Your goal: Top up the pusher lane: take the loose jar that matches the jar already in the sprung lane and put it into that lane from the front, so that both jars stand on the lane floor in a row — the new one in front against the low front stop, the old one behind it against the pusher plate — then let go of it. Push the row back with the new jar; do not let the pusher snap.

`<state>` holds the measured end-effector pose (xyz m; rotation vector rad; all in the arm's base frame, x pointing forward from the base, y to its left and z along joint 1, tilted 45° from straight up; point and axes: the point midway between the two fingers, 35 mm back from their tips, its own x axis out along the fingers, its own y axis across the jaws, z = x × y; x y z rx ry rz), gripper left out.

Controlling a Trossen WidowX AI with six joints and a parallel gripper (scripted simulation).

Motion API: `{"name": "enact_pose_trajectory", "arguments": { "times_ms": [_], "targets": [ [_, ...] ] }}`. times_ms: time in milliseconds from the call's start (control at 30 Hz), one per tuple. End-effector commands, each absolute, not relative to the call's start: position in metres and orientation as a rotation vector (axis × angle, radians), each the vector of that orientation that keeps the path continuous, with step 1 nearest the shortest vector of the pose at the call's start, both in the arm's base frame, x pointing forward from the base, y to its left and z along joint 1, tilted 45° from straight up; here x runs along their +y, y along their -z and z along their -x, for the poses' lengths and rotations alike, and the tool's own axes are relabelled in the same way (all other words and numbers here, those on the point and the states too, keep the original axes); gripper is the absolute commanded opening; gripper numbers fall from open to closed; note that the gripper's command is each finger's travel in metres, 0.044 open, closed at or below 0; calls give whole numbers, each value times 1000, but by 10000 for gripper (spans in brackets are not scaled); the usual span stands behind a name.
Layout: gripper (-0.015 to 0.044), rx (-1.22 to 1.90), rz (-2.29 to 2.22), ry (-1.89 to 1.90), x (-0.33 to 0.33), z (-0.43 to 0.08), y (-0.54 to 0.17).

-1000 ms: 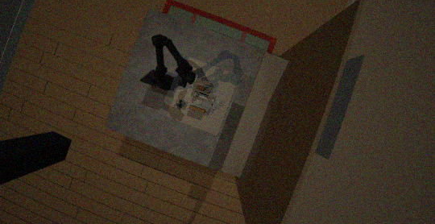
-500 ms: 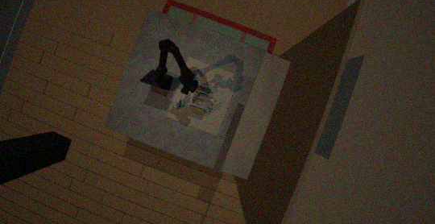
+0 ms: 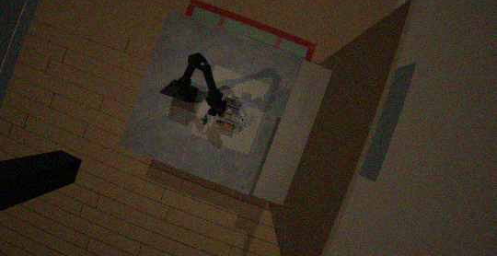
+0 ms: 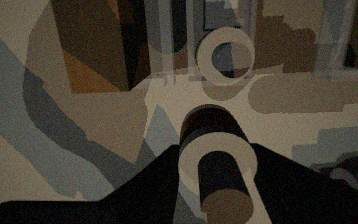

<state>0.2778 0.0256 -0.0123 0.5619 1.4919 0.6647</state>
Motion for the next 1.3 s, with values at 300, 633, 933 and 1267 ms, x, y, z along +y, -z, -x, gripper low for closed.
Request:
{"name": "enact_pose_trajectory", "arguments": {
  "times_ms": [300, 633, 933, 1267],
  "targets": [
    [0, 1488, -554, -667, 33, -281, 37],
    [0, 1488, -555, -667, 38, -282, 42],
    [0, 1488, -555, -667, 38, -285, 42],
    [0, 1488, -555, -667, 39, -289, 42]
  ]
}}
